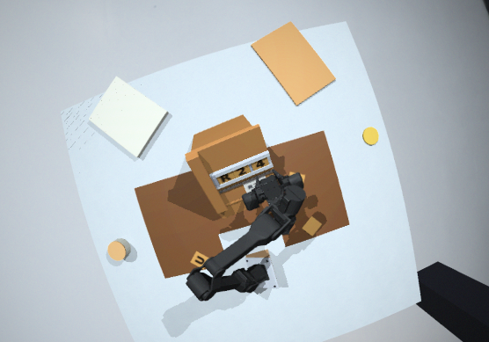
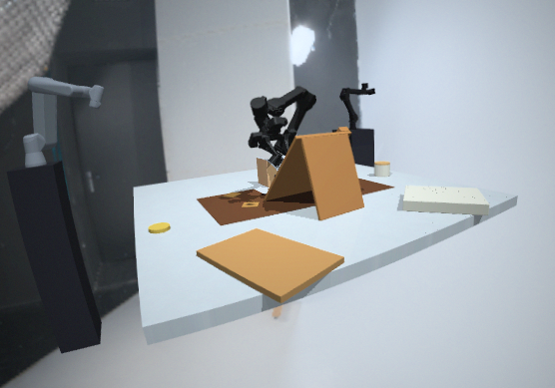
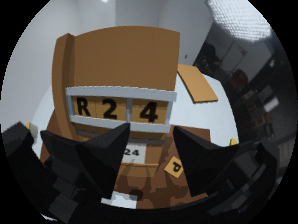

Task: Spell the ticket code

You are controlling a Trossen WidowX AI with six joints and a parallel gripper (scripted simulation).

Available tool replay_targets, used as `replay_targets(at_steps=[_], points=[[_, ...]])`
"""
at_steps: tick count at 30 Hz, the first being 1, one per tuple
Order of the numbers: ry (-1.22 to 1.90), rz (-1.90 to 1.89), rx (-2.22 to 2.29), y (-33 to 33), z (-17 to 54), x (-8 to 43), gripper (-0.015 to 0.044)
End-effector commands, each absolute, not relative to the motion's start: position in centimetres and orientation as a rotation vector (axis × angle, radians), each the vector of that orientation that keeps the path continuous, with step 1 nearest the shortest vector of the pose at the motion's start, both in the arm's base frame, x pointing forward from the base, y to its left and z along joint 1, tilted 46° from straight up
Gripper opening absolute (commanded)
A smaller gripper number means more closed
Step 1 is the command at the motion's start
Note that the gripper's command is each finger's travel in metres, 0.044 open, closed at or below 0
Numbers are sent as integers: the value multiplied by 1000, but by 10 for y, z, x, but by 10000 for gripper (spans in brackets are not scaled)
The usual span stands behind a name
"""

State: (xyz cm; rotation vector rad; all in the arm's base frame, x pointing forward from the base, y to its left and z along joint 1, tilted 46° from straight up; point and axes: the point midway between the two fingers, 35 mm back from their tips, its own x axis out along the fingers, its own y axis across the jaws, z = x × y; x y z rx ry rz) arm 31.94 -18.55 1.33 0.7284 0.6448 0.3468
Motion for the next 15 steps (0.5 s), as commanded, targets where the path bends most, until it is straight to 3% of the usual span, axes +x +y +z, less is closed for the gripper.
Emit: replay_targets(at_steps=[1, 7, 15], points=[[645, 347, 729, -185, 13, 319, 164], [645, 347, 729, -185, 13, 319, 6], [645, 347, 729, -185, 13, 319, 0]])
